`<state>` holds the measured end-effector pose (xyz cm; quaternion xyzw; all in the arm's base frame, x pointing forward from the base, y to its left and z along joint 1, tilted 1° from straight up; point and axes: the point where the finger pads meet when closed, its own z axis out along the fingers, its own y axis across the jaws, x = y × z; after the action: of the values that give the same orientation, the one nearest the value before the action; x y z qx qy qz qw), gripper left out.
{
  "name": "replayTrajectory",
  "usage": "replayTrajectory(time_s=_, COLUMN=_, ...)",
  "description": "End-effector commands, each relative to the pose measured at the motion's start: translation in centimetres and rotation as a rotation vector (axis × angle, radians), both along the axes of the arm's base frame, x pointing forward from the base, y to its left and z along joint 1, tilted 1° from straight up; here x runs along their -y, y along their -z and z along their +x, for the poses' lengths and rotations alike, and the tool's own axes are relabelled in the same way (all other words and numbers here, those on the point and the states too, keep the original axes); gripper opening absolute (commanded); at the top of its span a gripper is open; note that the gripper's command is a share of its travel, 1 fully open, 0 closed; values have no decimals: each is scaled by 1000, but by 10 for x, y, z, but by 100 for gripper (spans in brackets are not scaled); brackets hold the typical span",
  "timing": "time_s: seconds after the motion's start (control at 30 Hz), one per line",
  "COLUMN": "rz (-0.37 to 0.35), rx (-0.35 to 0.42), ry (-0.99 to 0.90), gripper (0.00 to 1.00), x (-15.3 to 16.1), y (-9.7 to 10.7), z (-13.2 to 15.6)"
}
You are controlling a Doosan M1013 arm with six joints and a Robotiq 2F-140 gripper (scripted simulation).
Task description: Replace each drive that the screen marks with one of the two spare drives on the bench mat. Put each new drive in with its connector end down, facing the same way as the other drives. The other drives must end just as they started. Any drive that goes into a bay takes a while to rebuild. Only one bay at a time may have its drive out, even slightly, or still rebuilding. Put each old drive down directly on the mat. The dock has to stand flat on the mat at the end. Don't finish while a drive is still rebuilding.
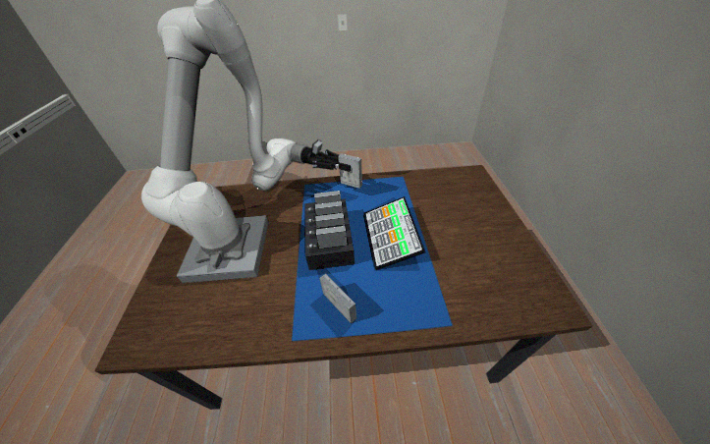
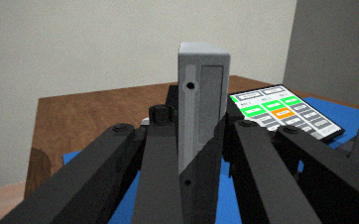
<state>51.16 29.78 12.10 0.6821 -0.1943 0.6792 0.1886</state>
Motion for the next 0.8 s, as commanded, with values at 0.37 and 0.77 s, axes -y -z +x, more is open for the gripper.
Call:
replayTrajectory(time_s=0.37, rz=1, rx=1, ry=0, gripper=10, x=0, y=19, z=0)
replayTrajectory(time_s=0.77, rz=1, rx=1, ry=0, gripper=10, x=0, y=35, z=0)
